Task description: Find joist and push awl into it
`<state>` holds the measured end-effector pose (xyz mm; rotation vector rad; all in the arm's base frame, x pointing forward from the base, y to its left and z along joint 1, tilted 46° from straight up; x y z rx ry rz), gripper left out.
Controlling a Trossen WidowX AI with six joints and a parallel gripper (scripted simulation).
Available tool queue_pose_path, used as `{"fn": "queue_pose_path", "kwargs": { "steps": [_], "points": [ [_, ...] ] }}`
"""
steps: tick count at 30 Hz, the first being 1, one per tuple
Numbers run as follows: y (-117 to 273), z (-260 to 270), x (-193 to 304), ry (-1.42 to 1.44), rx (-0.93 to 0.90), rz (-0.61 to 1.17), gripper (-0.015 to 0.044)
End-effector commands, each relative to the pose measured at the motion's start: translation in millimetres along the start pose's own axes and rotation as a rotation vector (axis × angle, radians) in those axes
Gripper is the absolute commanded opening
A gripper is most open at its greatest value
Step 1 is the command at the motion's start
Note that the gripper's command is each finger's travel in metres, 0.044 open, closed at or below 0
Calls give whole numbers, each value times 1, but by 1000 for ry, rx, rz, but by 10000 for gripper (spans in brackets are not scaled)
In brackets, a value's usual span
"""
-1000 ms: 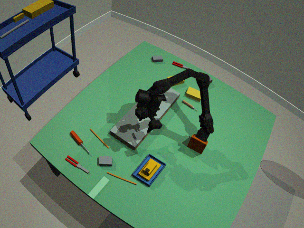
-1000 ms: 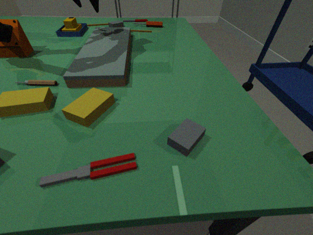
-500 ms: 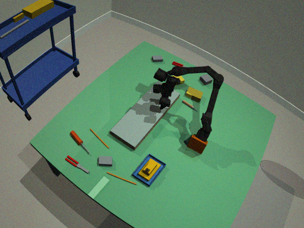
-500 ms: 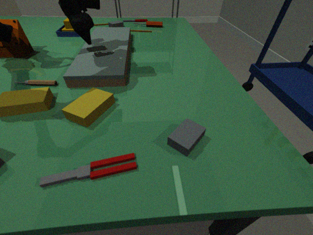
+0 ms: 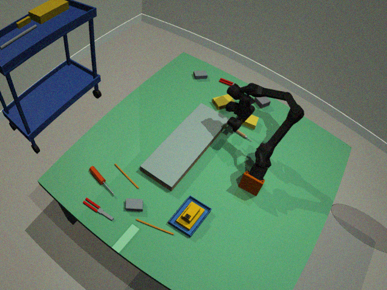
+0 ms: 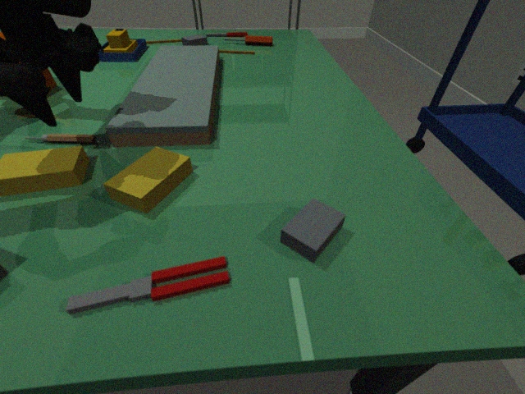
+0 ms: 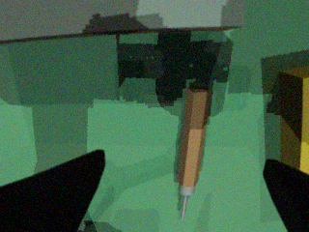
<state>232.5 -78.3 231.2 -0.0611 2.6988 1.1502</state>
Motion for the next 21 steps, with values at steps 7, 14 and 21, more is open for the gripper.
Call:
{"fn": "queue_pose_path", "kwargs": {
  "steps": [7, 14, 21],
  "points": [
    [-2, -8, 9, -27, 20, 16, 440],
    [-4, -11, 8, -27, 20, 16, 440],
    [-15, -10, 6, -27, 19, 17, 440]
  ]
}}
Point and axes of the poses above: the point midway between the two fingers, 35 mm back from their tips, its own y axis back along the fingers, its own z axis across the jaws, x = y × z, the point moved 6 cm from there along y, back along the fingers, and after that the axes turned 12 degrees about -y, right-handed, at the moved point
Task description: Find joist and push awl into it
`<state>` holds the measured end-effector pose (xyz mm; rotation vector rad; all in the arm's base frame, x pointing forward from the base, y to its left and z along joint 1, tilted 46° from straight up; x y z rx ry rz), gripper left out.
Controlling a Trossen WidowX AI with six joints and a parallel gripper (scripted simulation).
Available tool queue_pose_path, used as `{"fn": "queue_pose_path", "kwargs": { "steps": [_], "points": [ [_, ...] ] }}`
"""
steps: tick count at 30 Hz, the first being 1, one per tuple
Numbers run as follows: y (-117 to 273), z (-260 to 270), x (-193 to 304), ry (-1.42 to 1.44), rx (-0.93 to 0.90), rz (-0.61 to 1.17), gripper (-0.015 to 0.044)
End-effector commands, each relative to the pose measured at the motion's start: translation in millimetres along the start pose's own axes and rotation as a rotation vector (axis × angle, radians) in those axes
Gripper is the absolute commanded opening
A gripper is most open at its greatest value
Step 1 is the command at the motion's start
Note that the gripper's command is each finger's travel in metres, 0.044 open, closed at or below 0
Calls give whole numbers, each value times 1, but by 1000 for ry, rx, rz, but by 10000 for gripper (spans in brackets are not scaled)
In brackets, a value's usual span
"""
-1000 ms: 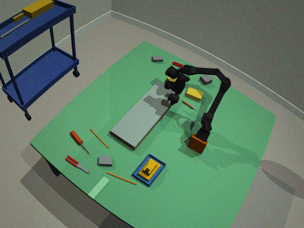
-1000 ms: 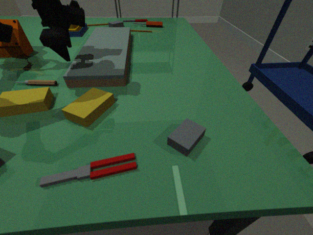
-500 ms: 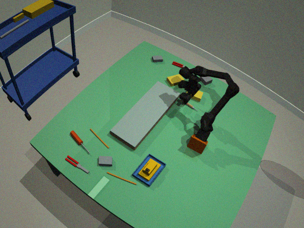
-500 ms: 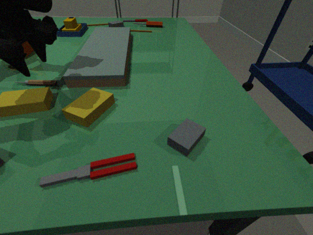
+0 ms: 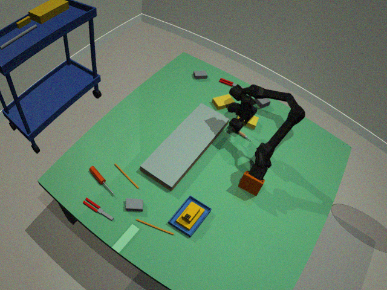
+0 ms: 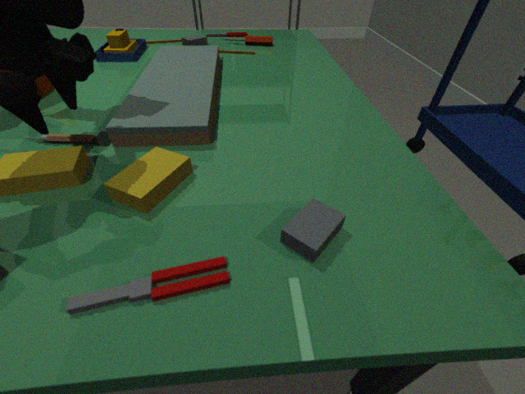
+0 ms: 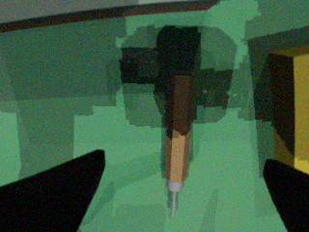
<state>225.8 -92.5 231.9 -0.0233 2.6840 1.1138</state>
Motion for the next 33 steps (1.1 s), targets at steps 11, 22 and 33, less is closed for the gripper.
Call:
{"fn": "queue_pose_path", "kwargs": {
  "steps": [11, 22, 33],
  "points": [
    [-24, 2, -1, 7, -2, 6, 440],
    [-42, 1, -1, 8, 1, 4, 440],
    [-43, 1, -1, 8, 1, 4, 309]
  ]
}}
Point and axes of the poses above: the point midway between the two fingers, 35 mm back from their tips, its own y axis back along the fingers, its own z axis across the jaws, x = y × z, the point moved 6 cm from there along y, back along the fingers, and after that the axes turned 12 degrees about -y, right-handed, at the moved point
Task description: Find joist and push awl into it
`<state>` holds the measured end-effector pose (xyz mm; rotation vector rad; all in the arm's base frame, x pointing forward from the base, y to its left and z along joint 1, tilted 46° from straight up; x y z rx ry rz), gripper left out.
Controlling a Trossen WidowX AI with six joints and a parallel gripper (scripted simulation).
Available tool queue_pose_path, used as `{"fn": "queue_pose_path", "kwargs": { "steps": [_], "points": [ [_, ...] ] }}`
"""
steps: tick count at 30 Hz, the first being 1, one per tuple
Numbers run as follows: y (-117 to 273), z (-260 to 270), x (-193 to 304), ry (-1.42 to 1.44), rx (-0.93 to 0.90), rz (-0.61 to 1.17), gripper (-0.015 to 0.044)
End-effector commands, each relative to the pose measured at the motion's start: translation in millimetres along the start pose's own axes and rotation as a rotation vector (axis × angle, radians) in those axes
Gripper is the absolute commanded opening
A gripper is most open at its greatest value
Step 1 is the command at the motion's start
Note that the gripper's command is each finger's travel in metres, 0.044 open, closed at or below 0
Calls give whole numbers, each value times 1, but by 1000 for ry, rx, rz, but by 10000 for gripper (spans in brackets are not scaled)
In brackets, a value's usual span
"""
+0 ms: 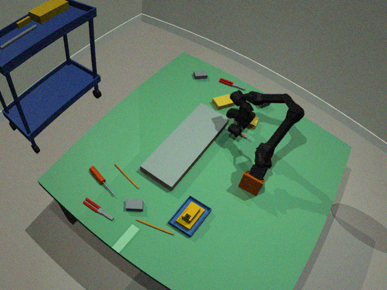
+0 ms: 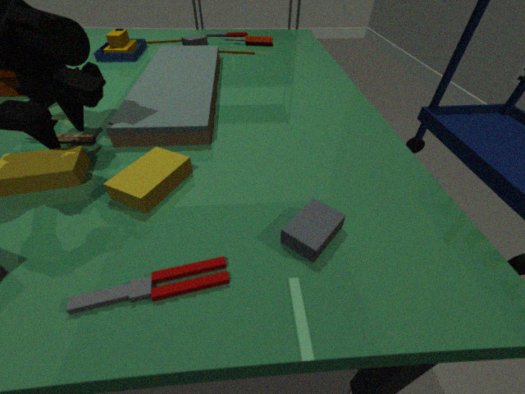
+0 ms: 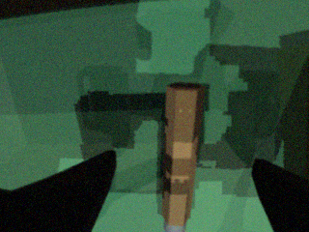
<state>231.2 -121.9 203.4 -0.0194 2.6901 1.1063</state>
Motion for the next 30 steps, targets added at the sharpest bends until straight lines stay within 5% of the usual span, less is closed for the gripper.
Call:
{"fn": "queue_pose_path", "kwargs": {
  "steps": [1, 10, 19, 30],
  "points": [
    [-1, 1, 0, 6, -5, 1, 282],
    [-1, 1, 0, 6, -5, 1, 46],
    [4, 2, 0, 5, -7, 2, 0],
    [61, 1, 2, 5, -15, 6, 0]
  ]
}}
Point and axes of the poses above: the point midway between the two fingers, 35 mm back from their tips, its own y axis back along the fingers, its own z axis across the jaws, x = y × z, the point moved 6 cm from there along y, back along the fingers, and after that the axes turned 12 degrees about -y, right-handed, at the moved point
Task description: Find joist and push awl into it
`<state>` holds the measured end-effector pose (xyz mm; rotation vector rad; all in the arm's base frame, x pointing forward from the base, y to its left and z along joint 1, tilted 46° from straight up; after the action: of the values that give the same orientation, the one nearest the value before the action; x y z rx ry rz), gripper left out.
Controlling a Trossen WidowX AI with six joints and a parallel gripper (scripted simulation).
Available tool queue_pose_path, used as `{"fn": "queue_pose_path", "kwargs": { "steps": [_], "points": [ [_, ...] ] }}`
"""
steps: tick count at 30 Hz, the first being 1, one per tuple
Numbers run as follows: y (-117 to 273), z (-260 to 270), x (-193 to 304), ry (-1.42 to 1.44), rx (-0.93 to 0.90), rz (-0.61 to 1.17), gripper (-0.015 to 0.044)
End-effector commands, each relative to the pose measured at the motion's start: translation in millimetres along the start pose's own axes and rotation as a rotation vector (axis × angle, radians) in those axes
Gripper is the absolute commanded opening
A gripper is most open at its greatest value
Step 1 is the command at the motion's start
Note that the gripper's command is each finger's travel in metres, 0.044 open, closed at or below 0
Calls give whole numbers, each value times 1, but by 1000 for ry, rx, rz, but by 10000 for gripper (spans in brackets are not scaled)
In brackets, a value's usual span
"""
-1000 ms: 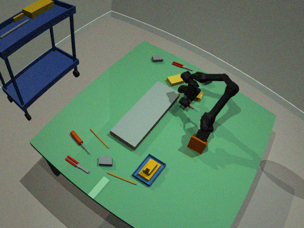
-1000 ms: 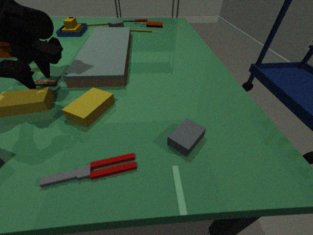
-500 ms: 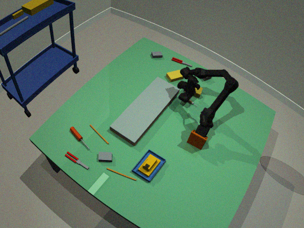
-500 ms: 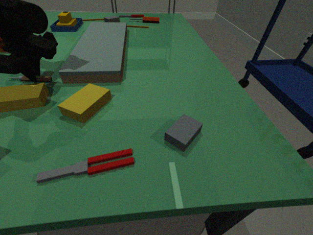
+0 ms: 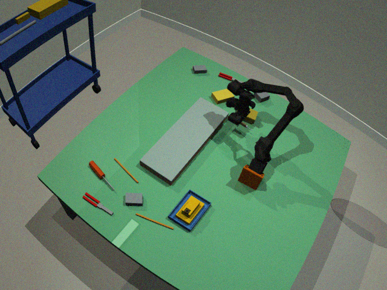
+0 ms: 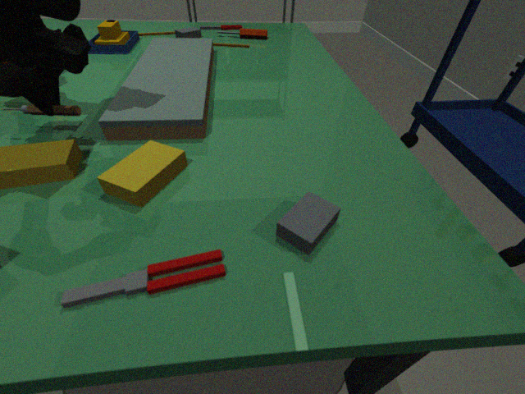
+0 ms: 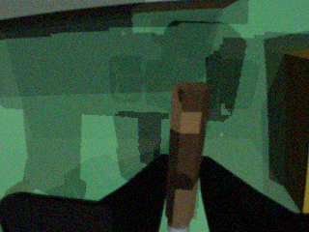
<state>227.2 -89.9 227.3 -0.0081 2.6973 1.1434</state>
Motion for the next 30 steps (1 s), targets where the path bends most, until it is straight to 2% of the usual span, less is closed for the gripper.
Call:
{"fn": "queue_pose_path", "kwargs": {
  "steps": [1, 5, 13, 30],
  "points": [
    [27, -4, 2, -9, 7, -12, 0],
    [41, -5, 5, -8, 10, -13, 0],
    [33, 7, 0, 44, -39, -8, 0],
    [33, 116, -45, 583, -552, -117, 0]
  ]
}}
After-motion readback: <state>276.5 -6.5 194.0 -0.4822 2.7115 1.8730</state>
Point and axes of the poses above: the point midway between the two fingers, 35 mm back from their tips, its own y axis back along the fingers, its own z axis across the jaws, x = y × z, the point moved 6 cm from there along y, back along the fingers, and after that the axes turned 12 degrees about -y, right-handed, at the moved point
